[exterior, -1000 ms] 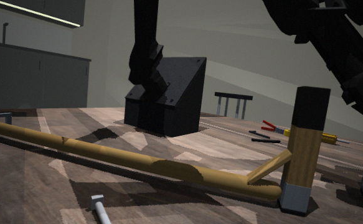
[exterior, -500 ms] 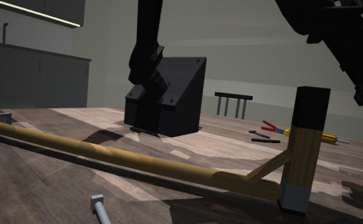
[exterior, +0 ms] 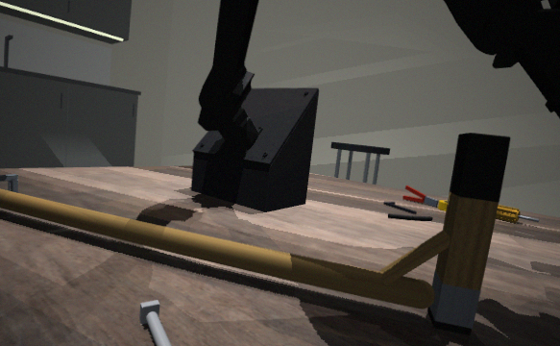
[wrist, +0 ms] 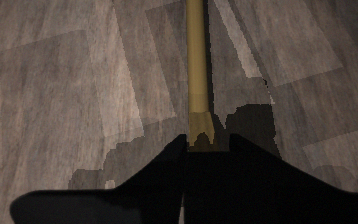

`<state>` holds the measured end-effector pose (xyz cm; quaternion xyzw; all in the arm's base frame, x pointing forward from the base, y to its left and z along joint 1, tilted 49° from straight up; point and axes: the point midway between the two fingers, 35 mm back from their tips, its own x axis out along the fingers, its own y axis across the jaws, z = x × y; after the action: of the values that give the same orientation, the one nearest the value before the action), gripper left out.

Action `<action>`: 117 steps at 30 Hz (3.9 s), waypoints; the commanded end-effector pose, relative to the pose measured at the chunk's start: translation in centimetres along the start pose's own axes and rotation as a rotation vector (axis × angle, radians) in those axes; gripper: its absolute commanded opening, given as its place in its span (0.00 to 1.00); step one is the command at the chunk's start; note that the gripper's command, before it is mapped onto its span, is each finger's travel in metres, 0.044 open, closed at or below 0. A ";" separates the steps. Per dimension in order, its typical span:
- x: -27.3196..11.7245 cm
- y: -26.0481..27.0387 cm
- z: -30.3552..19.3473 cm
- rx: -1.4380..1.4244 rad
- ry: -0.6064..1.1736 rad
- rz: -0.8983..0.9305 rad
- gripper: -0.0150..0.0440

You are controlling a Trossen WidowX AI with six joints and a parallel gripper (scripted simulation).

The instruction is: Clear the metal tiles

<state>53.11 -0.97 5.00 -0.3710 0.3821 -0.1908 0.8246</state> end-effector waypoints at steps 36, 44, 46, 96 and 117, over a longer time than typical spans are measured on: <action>0.9 0.2 1.2 0.000 -0.005 0.001 0.25; 0.3 0.1 0.7 0.000 -0.006 0.001 0.25; 0.1 0.1 0.6 0.000 -0.006 0.001 0.25; -3.5 -0.2 -3.2 -0.002 -0.009 0.004 0.25; -4.9 -0.3 -5.0 -0.003 -0.010 0.005 0.25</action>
<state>46.42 -0.74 4.78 -0.3748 0.3877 -0.1836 0.8219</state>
